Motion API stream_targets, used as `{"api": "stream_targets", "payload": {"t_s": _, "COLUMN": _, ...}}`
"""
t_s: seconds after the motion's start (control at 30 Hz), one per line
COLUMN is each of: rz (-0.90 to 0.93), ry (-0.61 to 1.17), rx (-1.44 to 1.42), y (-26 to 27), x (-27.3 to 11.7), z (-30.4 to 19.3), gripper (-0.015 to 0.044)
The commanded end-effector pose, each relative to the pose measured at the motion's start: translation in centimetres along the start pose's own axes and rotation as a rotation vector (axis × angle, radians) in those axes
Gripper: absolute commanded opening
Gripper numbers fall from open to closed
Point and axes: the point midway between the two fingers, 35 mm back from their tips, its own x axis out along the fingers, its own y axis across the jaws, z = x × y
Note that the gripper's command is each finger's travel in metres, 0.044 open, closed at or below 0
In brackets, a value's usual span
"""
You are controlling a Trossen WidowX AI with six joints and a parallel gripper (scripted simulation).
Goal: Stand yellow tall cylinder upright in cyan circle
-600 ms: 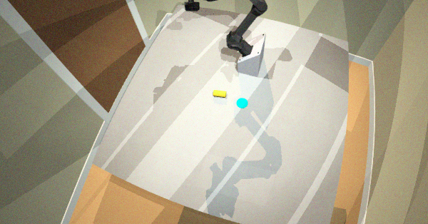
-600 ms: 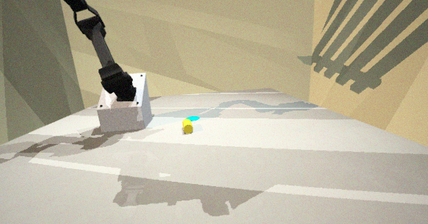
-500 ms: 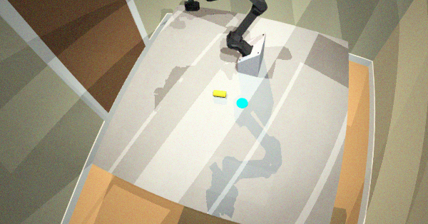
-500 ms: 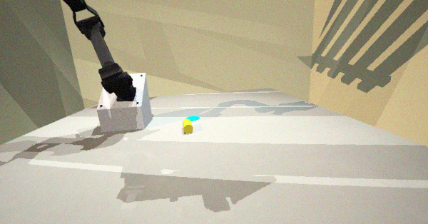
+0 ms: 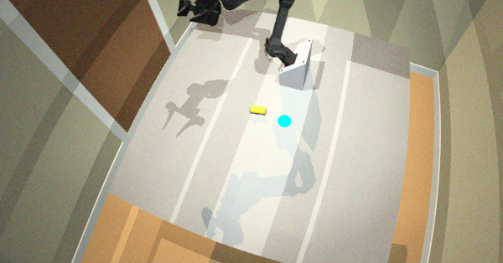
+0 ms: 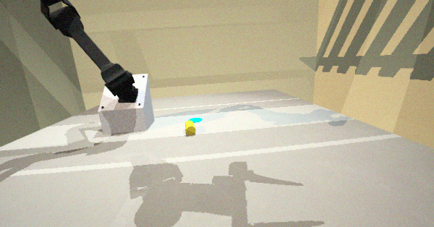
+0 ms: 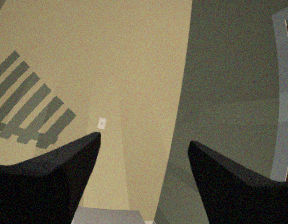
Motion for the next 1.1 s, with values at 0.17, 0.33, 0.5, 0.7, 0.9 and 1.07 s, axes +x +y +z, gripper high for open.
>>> {"api": "stream_targets", "payload": {"t_s": 0.17, "rz": -0.080, "ry": 0.304, "rx": 0.762, "y": 1.7, "x": 3.1, "z": -11.3, "gripper": 0.0309}}
{"api": "stream_targets", "payload": {"t_s": 0.33, "rz": -0.139, "ry": 0.531, "rx": 1.106, "y": 5.4, "x": 3.9, "z": -17.1, "gripper": 0.0309}}
{"api": "stream_targets", "payload": {"t_s": 0.5, "rz": -0.225, "ry": 0.797, "rx": 1.370, "y": 10.4, "x": 3.7, "z": -21.8, "gripper": 0.0309}}
{"api": "stream_targets", "payload": {"t_s": 0.7, "rz": -0.374, "ry": 1.146, "rx": 1.550, "y": 16.9, "x": 1.9, "z": -25.7, "gripper": 0.0309}}
{"api": "stream_targets", "payload": {"t_s": 0.9, "rz": -0.573, "ry": 1.479, "rx": 1.558, "y": 22.7, "x": -1.4, "z": -27.9, "gripper": 0.0309}}
{"api": "stream_targets", "payload": {"t_s": 1.07, "rz": -0.760, "ry": 1.695, "rx": 1.437, "y": 26.2, "x": -4.6, "z": -28.6, "gripper": 0.0309}}
